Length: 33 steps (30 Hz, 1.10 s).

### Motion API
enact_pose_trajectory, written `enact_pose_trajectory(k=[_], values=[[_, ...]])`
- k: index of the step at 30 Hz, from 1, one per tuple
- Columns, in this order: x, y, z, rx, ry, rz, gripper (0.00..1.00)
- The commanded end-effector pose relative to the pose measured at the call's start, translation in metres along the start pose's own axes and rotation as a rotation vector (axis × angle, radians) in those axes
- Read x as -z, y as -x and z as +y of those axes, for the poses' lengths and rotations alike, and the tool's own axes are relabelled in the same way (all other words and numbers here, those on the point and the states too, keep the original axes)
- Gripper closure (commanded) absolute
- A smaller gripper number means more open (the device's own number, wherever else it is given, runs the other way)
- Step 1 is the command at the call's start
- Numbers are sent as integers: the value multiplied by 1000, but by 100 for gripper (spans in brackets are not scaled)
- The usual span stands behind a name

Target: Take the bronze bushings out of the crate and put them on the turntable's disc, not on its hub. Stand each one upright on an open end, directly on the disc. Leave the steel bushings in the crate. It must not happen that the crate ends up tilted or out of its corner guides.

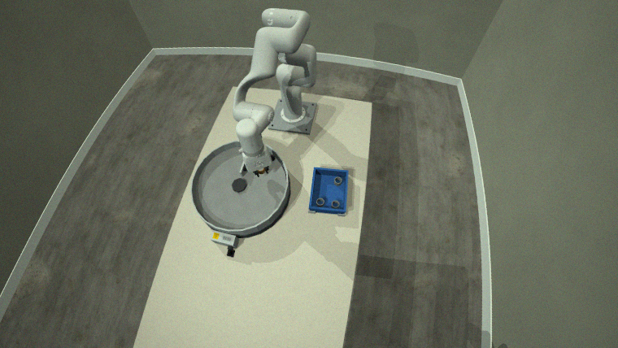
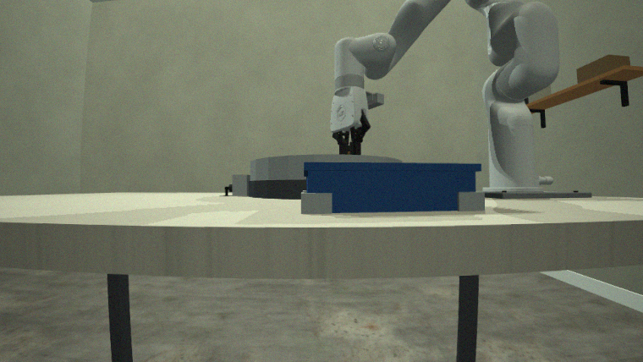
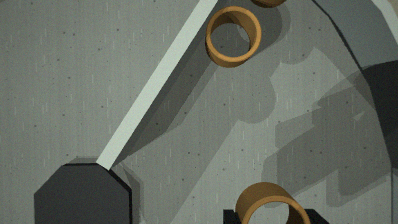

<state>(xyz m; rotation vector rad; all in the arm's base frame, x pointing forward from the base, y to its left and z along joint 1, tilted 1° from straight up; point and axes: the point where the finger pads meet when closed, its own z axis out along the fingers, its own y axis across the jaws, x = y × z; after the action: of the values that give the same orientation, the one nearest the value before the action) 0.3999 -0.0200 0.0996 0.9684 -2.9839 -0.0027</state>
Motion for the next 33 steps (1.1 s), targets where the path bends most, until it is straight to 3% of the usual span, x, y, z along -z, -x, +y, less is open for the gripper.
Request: enact_pose_trajectory(k=[1,16,33], values=[[-7,1,-1,0,-2,-3,100],[-25,1,-1,0,-2,-3,100],[-26,1,-1,0,-2,-3,100]])
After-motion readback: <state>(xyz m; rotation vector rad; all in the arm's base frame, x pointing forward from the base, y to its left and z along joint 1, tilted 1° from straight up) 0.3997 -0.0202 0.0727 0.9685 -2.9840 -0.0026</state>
